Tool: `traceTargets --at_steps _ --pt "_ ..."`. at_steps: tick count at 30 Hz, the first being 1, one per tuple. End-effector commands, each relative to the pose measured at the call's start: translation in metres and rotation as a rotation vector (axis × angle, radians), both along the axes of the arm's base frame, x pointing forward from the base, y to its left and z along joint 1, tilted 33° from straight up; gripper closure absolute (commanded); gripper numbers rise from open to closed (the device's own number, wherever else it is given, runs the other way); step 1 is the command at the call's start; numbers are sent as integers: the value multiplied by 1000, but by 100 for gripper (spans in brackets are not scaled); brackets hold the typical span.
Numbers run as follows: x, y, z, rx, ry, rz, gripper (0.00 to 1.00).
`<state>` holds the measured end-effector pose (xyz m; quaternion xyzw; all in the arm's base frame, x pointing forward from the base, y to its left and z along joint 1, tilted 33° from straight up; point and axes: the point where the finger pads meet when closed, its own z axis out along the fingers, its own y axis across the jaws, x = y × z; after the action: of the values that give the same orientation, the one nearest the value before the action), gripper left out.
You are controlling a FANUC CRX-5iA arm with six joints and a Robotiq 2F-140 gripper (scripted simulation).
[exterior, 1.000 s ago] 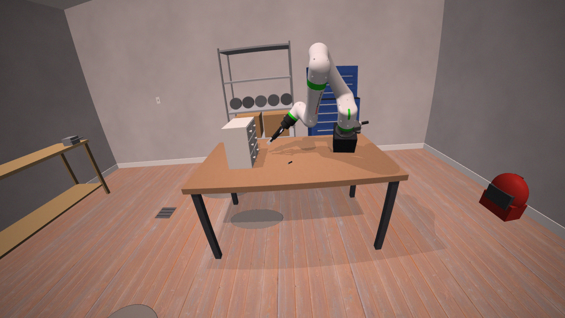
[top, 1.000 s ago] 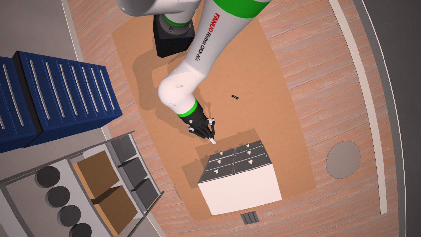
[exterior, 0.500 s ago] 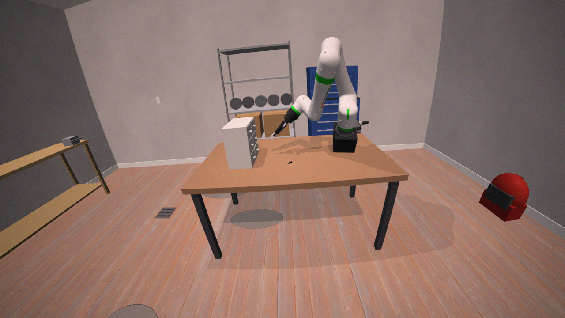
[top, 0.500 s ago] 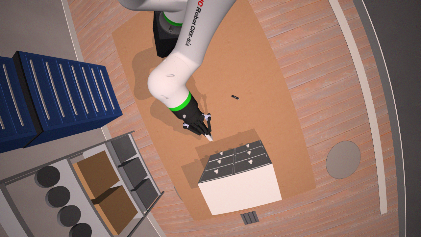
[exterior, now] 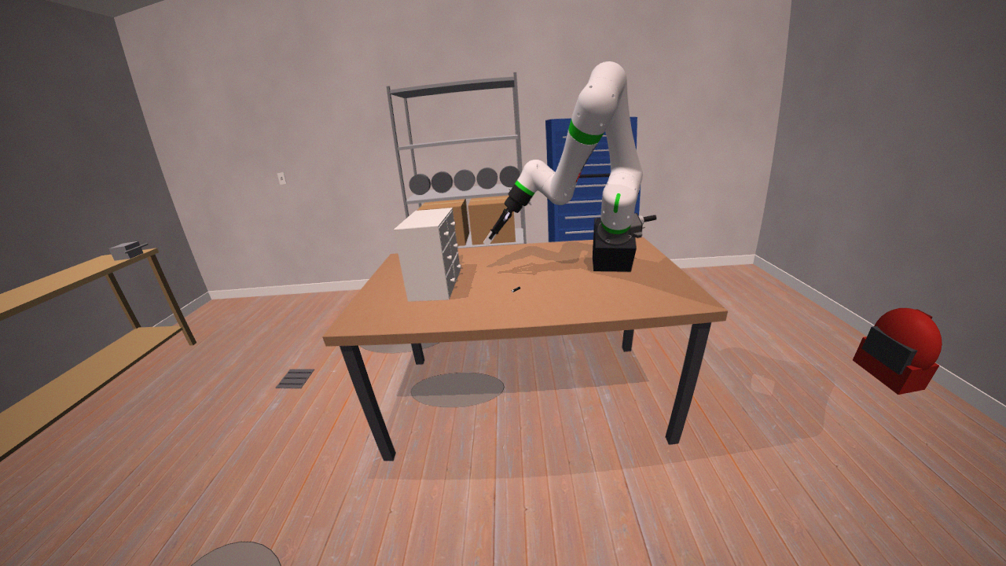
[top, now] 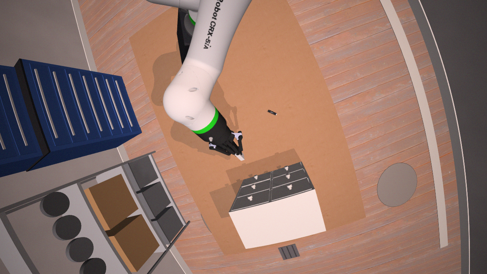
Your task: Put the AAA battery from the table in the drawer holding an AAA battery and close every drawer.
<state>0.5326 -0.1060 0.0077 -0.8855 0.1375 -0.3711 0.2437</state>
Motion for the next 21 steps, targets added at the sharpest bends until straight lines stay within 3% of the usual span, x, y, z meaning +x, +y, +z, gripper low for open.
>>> traceTargets --at_steps 1,9,11,21 --pt "-15 -4 9 4 86 54 100" --pt "-45 -15 29 17 260 163 100" --pt "-45 -15 29 17 260 163 100" --pt "-91 -30 58 36 519 326 100"
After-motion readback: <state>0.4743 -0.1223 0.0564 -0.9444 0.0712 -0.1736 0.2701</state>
